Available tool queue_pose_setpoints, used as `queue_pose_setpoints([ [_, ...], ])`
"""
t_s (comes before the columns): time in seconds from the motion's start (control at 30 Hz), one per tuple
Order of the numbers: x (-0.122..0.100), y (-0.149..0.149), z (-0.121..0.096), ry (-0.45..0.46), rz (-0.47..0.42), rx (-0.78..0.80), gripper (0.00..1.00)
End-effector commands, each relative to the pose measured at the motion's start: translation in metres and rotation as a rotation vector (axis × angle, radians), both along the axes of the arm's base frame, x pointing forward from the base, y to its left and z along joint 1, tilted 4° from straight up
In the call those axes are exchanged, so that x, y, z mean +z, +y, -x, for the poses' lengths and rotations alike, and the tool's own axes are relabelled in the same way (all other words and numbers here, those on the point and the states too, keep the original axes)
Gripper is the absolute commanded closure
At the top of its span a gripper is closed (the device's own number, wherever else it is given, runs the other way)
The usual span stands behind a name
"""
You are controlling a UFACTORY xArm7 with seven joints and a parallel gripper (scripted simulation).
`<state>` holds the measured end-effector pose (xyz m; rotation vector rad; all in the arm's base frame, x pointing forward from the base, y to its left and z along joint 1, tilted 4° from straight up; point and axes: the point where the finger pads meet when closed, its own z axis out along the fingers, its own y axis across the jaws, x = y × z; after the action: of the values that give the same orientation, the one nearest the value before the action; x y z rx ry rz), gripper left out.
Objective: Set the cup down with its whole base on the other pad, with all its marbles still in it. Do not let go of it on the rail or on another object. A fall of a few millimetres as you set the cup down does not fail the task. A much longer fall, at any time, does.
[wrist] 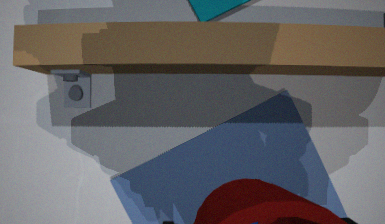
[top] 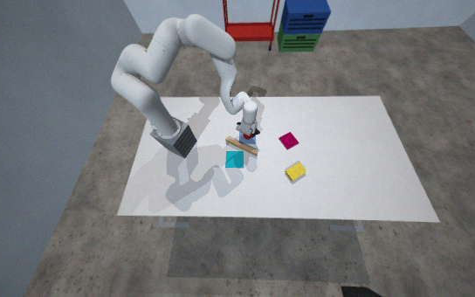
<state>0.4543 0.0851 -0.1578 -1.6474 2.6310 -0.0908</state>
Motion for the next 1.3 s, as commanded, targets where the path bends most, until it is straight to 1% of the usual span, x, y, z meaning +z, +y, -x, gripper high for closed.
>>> queue_pose_setpoints([
  [0.0,0.0014,0.0002,-0.0016,-0.004,-0.001,0.000,0.11],
  [0.77,0.0014,0.0002,-0.0016,-0.004,-0.001,0.000,0.16],
  [1.27,0.0014,0.0002,-0.0016,-0.004,-0.001,0.000,0.16],
])
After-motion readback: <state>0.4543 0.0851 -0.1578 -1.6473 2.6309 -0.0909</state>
